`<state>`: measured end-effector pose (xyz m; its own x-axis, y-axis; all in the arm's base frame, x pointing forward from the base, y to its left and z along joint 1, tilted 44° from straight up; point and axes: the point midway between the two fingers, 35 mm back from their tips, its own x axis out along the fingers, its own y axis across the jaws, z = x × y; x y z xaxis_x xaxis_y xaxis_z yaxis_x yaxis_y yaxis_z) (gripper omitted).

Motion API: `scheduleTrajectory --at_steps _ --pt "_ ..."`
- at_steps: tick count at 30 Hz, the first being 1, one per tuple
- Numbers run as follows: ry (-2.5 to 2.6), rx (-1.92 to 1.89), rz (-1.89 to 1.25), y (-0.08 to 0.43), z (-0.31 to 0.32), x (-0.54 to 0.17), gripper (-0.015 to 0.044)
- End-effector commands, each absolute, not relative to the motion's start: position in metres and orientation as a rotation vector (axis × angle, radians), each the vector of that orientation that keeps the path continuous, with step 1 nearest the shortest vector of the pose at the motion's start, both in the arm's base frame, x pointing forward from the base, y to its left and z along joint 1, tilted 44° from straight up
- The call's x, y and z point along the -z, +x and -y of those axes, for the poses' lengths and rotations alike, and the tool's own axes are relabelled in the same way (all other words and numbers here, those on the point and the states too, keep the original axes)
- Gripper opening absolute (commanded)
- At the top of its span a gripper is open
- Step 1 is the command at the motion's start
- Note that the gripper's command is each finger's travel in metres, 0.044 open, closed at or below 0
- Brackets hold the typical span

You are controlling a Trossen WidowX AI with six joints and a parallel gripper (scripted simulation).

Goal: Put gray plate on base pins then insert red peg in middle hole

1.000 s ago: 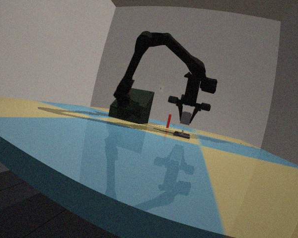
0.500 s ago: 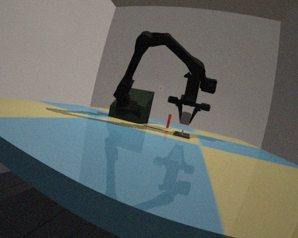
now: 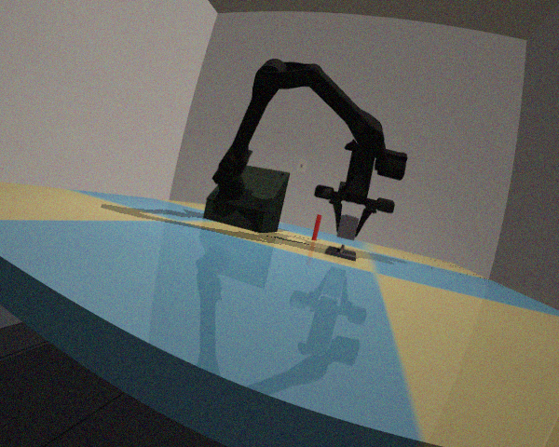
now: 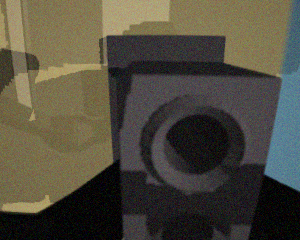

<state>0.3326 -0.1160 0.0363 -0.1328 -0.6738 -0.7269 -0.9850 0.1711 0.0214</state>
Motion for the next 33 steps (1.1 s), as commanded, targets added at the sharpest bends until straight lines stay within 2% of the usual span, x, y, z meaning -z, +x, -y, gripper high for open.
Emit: scheduleTrajectory --at_steps 1,28,33 --pt "-1.569 -0.703 -1.884 0.33 0.119 -0.033 0.0" --pt "-1.564 -0.697 -1.877 0.329 0.133 -0.018 0.0" --pt "-1.564 -0.697 -1.877 0.329 0.133 -0.018 0.0131"
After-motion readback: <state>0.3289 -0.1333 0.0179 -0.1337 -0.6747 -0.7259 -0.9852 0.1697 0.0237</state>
